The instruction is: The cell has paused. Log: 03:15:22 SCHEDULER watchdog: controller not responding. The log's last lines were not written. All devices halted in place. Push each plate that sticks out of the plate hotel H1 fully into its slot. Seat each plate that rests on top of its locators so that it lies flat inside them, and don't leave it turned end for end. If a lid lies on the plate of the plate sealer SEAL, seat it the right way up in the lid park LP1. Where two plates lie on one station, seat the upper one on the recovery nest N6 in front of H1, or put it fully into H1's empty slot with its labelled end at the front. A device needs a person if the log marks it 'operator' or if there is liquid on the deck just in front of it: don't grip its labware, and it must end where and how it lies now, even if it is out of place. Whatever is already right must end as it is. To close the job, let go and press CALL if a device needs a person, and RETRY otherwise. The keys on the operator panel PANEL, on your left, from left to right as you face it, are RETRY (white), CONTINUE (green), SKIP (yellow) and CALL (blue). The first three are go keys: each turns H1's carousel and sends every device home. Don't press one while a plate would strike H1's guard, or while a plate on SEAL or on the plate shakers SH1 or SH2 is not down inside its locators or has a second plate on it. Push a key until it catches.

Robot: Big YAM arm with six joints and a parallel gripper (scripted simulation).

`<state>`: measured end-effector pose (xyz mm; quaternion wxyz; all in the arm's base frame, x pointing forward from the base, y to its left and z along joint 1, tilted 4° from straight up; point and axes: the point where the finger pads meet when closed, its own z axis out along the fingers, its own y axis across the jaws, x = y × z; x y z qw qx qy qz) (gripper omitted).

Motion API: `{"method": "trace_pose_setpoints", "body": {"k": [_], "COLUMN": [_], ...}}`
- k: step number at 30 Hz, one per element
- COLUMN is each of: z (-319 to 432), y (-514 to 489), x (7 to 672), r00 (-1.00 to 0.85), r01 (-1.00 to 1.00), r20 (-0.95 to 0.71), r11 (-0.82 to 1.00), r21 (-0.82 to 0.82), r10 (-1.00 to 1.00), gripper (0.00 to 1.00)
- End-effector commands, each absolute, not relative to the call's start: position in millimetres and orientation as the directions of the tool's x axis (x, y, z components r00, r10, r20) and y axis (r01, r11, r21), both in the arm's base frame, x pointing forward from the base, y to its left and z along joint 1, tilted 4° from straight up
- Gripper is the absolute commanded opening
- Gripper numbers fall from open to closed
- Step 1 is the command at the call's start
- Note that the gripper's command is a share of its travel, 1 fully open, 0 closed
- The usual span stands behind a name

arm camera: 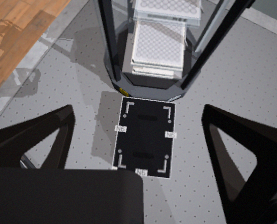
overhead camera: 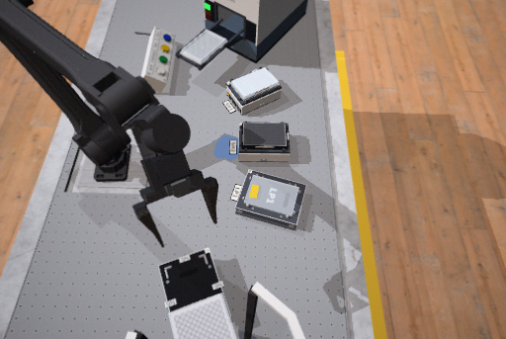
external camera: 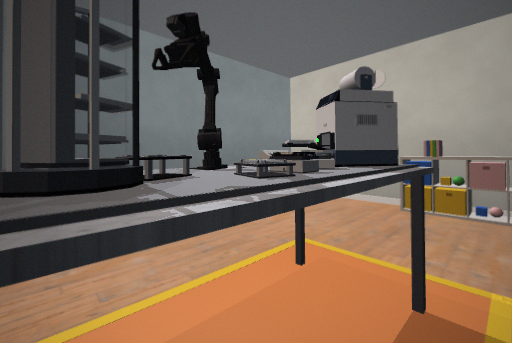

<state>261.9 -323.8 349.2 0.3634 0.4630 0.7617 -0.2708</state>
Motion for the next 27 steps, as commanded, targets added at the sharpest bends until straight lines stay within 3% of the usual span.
{"method": "trace_pose_setpoints", "body": {"k": [1, 13, 27], "z": [374, 367, 358], "y": [-325, -297, -268], "x": [275, 304, 333], "r00": [-0.340, -0.599, -0.794], "r01": [0.886, 0.759, 0.599], "r20": [-0.794, -0.529, -0.200], "r11": [0.454, 0.637, 0.794], "r21": [-0.092, -0.136, -0.099], "r10": [0.504, 0.601, 0.574], "gripper": [1.00, 1.00, 1.00]}}
